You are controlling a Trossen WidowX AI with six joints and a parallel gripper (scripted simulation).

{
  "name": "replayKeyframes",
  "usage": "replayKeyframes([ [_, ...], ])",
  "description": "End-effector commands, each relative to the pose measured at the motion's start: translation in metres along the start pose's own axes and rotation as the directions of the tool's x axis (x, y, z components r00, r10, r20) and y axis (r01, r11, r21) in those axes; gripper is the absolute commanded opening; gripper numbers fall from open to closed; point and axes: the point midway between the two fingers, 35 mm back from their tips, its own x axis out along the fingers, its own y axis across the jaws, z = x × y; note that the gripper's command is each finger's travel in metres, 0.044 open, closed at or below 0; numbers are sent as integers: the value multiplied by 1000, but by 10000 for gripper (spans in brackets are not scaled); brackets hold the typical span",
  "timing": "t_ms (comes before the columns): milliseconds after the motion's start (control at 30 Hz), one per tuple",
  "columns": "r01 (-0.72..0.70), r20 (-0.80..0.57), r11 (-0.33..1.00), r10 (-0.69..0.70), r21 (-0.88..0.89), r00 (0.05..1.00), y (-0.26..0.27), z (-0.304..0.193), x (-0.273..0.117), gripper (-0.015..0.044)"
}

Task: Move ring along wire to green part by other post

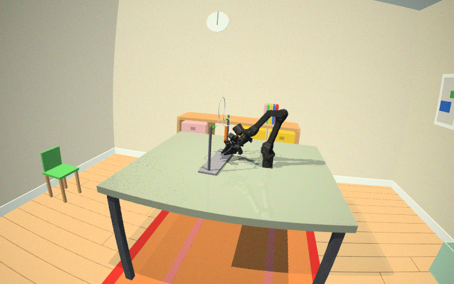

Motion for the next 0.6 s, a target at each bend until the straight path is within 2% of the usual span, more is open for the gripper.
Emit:
replayKeyframes([
  [0, 99, 55, 993, -102, 59, 993, -17, -11, -22, 160],
  [267, 261, 121, 953, -281, 155, 952, -39, -32, -59, 160],
  [567, 427, 168, 870, -472, 248, 865, -51, -57, -100, 160],
])
